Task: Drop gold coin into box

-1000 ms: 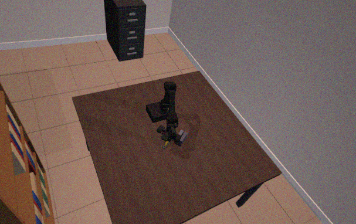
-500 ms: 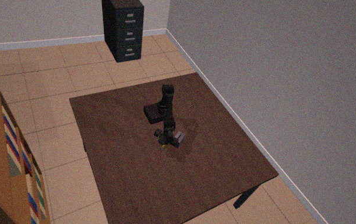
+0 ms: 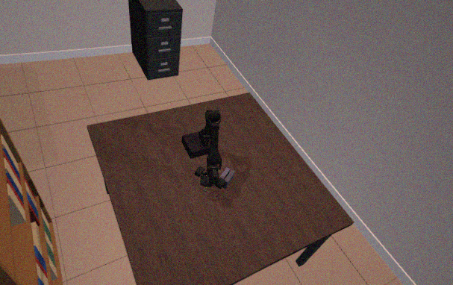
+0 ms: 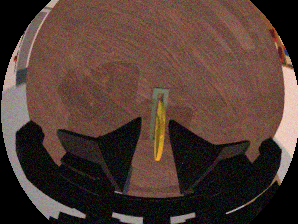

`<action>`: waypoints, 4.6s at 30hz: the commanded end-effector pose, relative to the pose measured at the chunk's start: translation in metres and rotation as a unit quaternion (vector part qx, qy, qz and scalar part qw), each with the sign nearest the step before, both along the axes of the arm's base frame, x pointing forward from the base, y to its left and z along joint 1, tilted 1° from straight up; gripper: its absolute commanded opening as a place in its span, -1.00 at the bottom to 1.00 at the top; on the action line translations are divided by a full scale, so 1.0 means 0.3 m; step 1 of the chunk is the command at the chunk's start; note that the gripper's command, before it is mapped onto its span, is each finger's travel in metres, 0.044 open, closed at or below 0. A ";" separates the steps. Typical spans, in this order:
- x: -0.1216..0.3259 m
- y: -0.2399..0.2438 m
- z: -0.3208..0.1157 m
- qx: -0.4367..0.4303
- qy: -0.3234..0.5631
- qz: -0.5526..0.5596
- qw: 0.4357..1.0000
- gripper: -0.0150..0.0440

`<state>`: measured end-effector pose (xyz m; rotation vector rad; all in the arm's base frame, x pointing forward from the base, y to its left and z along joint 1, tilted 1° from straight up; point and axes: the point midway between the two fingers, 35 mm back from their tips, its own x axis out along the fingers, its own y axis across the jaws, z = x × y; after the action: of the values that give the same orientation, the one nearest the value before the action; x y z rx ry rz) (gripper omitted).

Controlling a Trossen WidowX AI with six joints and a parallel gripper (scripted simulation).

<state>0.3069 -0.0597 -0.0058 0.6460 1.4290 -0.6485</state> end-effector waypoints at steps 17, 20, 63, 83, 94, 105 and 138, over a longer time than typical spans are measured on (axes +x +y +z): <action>-0.019 0.003 -0.043 0.002 0.012 0.000 1.000 -0.49; -0.019 0.003 -0.043 0.002 0.012 0.000 1.000 -0.49; -0.017 0.011 0.274 0.002 0.012 0.000 1.000 -0.49; -0.040 0.058 0.285 0.002 0.012 0.001 1.000 -0.49; -0.034 0.152 0.282 0.002 0.013 0.006 1.000 -0.49; -0.036 0.245 0.280 0.003 0.013 0.008 1.000 -0.49; -0.051 0.400 0.282 0.006 0.011 0.005 1.000 -0.49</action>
<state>0.2915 0.0604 0.0789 0.6453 1.4552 -0.6460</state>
